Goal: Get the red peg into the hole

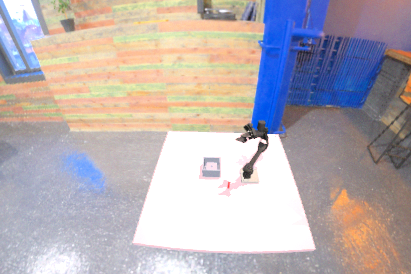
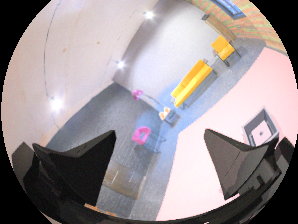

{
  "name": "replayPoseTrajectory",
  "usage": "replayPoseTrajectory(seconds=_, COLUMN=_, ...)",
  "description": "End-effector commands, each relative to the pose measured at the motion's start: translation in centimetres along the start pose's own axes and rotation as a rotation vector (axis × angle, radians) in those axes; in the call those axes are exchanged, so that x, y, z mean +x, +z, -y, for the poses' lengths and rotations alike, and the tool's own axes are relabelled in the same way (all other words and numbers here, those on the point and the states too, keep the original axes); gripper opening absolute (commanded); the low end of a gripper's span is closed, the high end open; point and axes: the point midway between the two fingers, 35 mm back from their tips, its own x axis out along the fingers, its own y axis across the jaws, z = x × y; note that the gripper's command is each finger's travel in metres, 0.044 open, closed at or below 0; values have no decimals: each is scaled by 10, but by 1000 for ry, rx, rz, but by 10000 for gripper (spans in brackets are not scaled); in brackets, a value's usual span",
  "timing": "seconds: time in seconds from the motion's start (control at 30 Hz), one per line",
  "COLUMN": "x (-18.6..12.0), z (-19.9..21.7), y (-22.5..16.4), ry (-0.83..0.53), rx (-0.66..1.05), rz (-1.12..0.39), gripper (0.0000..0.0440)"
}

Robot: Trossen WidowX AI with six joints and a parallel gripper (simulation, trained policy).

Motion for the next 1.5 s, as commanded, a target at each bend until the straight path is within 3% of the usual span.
replayPoseTrajectory(seconds=0.0, x=21, z=11, y=-24, ry=-86, rx=-64, rz=-58, gripper=440)
replayPoseTrajectory(seconds=0.3, x=65, z=55, y=-84, ry=-326, rx=-186, rz=-221, gripper=440)
replayPoseTrajectory(seconds=0.6, x=89, z=112, y=-135, ry=-584, rx=-259, rz=-388, gripper=440)
replayPoseTrajectory(seconds=1.07, x=93, z=201, y=-203, ry=-1018, rx=-224, rz=-613, gripper=440)
replayPoseTrajectory(seconds=1.47, x=87, z=259, y=-247, ry=-1276, rx=-72, rz=-640, gripper=440)
